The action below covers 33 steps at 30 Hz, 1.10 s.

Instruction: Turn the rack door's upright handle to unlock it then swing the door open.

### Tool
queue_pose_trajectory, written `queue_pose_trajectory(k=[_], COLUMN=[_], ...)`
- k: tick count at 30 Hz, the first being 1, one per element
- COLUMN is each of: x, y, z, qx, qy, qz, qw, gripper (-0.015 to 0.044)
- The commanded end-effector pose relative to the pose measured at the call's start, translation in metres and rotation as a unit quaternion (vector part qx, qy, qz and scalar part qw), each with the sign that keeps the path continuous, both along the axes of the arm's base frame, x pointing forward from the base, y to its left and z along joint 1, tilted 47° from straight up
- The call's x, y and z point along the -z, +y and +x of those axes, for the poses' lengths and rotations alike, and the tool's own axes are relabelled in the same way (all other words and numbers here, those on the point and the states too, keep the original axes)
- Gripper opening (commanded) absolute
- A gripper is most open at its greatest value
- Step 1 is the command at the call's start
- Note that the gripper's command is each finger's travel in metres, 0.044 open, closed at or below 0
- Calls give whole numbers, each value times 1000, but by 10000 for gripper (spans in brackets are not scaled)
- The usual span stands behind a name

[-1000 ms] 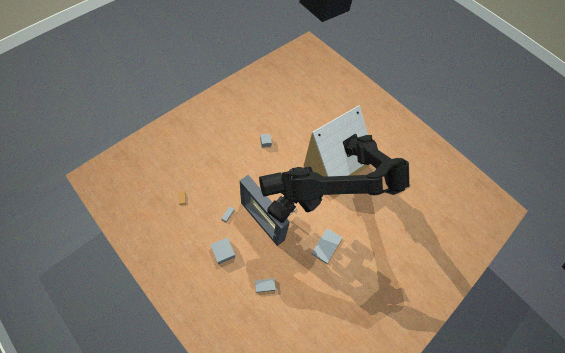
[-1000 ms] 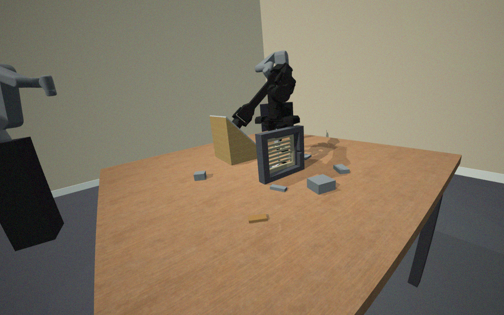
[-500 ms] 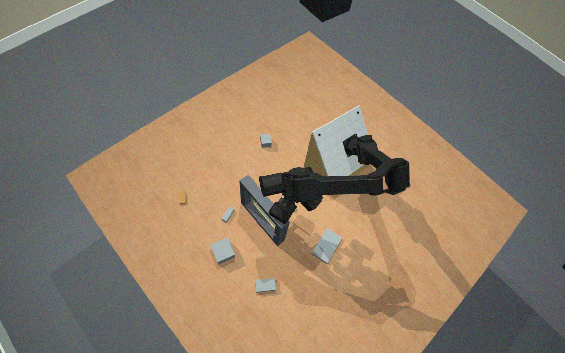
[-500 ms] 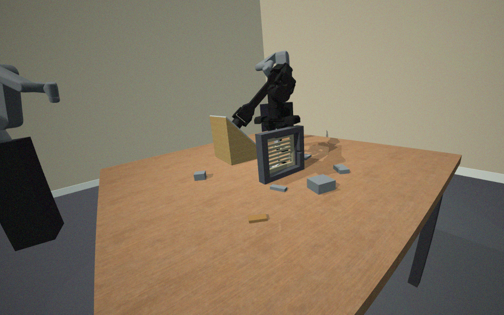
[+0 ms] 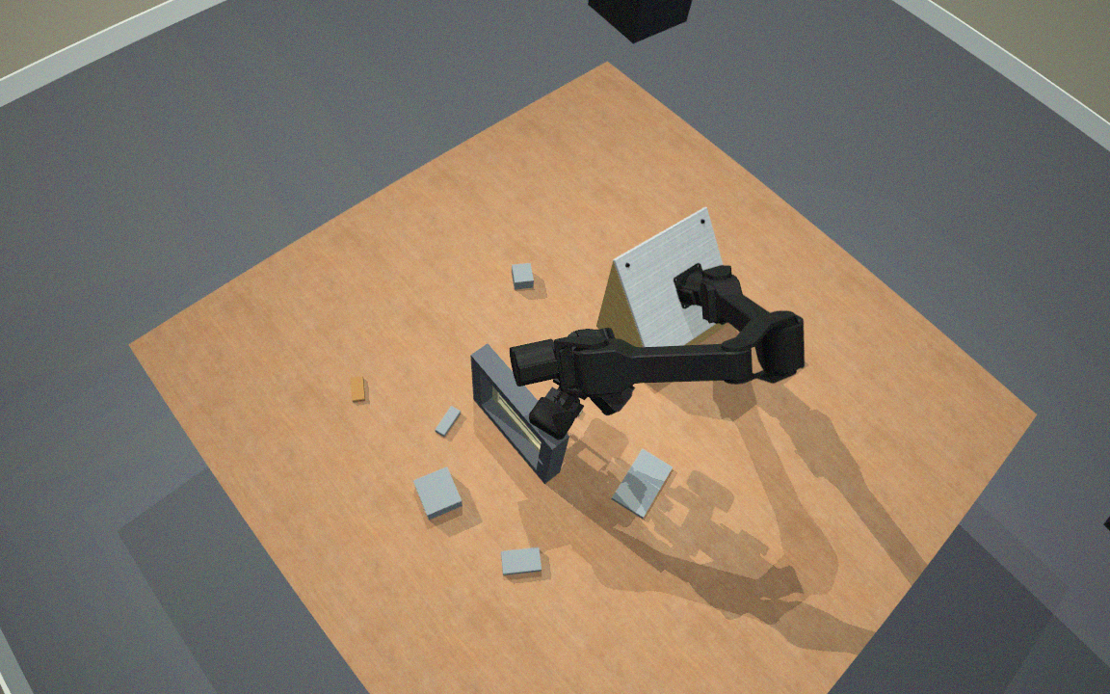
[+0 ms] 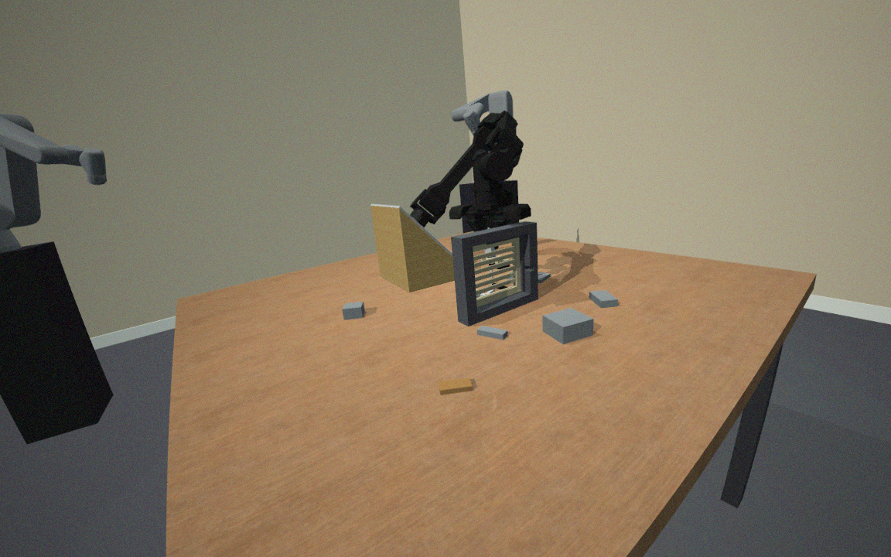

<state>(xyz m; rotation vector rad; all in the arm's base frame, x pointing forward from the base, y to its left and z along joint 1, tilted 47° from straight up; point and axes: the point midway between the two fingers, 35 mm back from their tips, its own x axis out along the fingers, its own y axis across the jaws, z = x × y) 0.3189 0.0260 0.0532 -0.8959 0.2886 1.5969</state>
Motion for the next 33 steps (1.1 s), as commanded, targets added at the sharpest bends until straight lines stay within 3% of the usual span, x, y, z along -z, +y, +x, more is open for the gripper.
queue_pose_trajectory(k=[1,4,15,24,33], x=[1,1,1,1,1], y=[0,0,0,0,0], z=[1,1,1,2,1], qx=[-8,-8,-8,118,264], qy=[-10,-10,-10,124,280], qz=[-3,-3,-3,1,5], qw=[1000,1000,1000,985,923], gripper=[16,16,288,288,288])
